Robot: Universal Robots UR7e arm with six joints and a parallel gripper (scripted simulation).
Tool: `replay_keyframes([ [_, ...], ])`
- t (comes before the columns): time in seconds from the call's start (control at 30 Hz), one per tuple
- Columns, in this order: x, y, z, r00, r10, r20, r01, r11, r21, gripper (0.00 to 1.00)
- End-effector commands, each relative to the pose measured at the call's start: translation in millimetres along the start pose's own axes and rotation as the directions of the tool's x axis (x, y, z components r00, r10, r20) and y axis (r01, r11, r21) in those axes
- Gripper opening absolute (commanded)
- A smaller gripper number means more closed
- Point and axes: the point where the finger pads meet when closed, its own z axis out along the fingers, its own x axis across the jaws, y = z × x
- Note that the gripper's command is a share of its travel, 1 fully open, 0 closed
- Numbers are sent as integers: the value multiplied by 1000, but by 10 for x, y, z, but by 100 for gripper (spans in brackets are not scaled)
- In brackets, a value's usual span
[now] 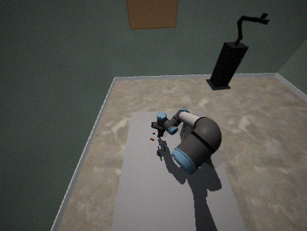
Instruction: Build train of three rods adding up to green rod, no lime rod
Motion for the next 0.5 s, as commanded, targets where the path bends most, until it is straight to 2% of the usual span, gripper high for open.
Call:
replay_keyframes([
  [0.0, 2, -4, -4, 1000, 0, 0, 0, 1000, 1, 54],
  [0.47, 2, -4, 51, 1000, 0, 0, 0, 1000, 1, 54],
])
